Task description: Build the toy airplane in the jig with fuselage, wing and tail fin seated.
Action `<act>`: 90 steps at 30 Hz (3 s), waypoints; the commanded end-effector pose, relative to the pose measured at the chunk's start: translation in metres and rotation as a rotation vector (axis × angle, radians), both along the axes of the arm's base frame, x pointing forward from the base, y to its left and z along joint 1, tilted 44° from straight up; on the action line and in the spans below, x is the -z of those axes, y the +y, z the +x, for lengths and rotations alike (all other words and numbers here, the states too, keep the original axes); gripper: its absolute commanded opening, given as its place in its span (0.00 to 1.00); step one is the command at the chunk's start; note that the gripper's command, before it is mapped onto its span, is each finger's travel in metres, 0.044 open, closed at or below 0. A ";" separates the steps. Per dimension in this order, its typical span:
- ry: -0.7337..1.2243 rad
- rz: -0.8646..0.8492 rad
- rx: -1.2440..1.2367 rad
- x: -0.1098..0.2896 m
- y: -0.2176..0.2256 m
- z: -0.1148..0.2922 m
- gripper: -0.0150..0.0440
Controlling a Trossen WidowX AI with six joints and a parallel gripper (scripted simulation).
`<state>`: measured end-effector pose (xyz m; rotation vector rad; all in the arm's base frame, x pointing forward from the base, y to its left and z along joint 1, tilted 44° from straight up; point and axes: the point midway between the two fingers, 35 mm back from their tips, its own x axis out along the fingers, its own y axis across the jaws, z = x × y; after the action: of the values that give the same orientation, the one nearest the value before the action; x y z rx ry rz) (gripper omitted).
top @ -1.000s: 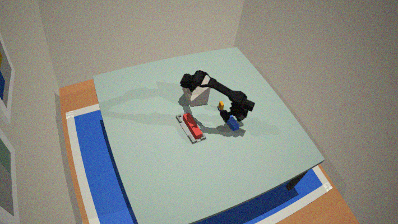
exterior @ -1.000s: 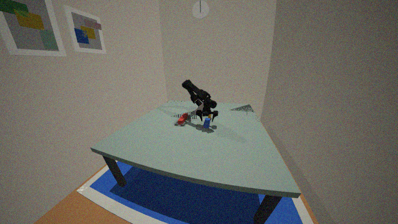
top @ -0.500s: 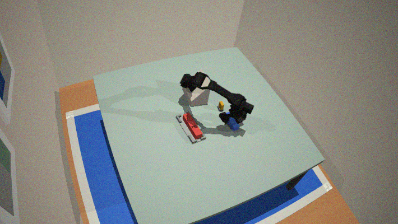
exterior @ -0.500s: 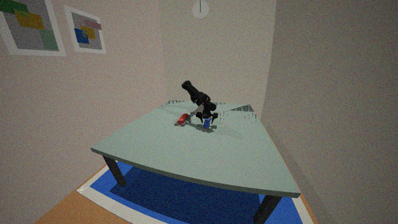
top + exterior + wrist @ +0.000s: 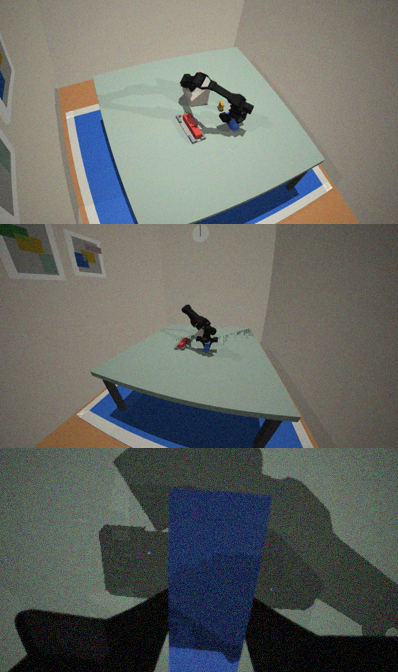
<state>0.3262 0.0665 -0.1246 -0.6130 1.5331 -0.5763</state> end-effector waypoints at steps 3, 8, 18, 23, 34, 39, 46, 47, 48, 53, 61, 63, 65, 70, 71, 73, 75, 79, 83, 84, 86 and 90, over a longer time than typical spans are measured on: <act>-0.016 0.014 -0.009 -0.003 0.005 0.004 0.30; -0.047 0.045 -0.021 -0.011 0.017 0.011 0.25; -0.035 0.040 -0.017 -0.029 0.036 0.013 0.25; -0.027 0.035 -0.015 -0.040 0.046 0.013 0.25; -0.011 0.021 -0.009 -0.065 0.068 0.010 0.25; -0.004 0.013 -0.006 -0.078 0.078 0.007 0.25; 0.003 0.004 -0.003 -0.092 0.088 0.004 0.25; 0.002 0.004 -0.002 -0.092 0.088 0.004 0.25; -0.001 0.004 0.001 -0.092 0.087 0.004 0.25; -0.042 0.006 0.041 -0.100 0.078 0.007 0.25; -0.141 0.008 0.145 -0.116 0.058 0.012 0.25; -0.167 0.008 0.173 -0.120 0.053 0.013 0.25; -0.193 0.008 0.202 -0.124 0.047 0.014 0.25; -0.259 0.008 0.273 -0.134 0.034 0.016 0.25; -0.272 0.008 0.287 -0.136 0.031 0.016 0.25; -0.299 0.008 0.315 -0.140 0.026 0.016 0.25; -0.325 0.007 0.344 -0.144 0.020 0.017 0.25; -0.378 0.006 0.401 -0.151 0.009 0.017 0.25; -0.431 0.004 0.458 -0.159 -0.002 0.016 0.25; -0.444 0.003 0.472 -0.160 -0.005 0.016 0.25; -0.471 0.002 0.501 -0.164 -0.010 0.015 0.25; -0.524 -0.001 0.558 -0.171 -0.021 0.014 0.25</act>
<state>0.3404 0.0523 0.0405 -0.0475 1.2228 -1.0364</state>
